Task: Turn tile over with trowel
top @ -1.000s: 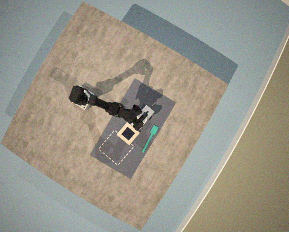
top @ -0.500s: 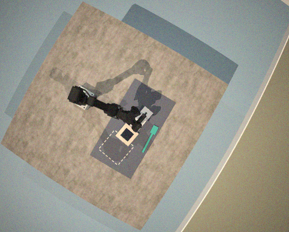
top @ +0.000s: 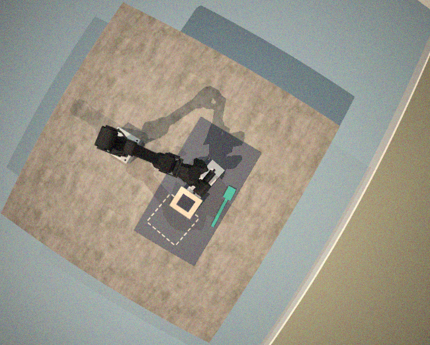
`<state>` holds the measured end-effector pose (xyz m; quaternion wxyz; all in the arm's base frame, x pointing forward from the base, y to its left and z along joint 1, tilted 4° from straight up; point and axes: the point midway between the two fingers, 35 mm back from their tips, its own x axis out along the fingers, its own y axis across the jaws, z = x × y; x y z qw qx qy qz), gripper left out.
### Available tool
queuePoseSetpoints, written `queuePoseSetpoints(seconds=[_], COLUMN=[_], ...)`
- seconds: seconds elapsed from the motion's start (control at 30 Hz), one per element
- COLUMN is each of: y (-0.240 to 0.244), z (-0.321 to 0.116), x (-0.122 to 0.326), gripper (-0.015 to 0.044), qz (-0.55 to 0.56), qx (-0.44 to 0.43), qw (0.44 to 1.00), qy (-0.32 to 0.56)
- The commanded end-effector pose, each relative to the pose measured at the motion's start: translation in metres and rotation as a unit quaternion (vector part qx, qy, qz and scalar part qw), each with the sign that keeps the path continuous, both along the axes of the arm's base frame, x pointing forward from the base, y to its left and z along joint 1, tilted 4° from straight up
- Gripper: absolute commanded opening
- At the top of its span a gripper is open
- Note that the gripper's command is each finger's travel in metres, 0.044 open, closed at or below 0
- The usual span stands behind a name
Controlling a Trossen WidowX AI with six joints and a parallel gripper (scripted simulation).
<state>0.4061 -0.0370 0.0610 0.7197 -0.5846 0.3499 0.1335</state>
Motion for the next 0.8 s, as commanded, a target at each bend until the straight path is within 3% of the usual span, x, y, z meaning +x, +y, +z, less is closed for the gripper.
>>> queuePoseSetpoints(seconds=[0.0,0.77], y=[-0.012,-0.079], z=[0.023,0.041], x=[0.001,-0.024], gripper=[0.0000,0.0000], qz=[-0.003,-0.003], qx=[-0.006,-0.009], qw=[1.000,1.000], qy=[-0.016,-0.015])
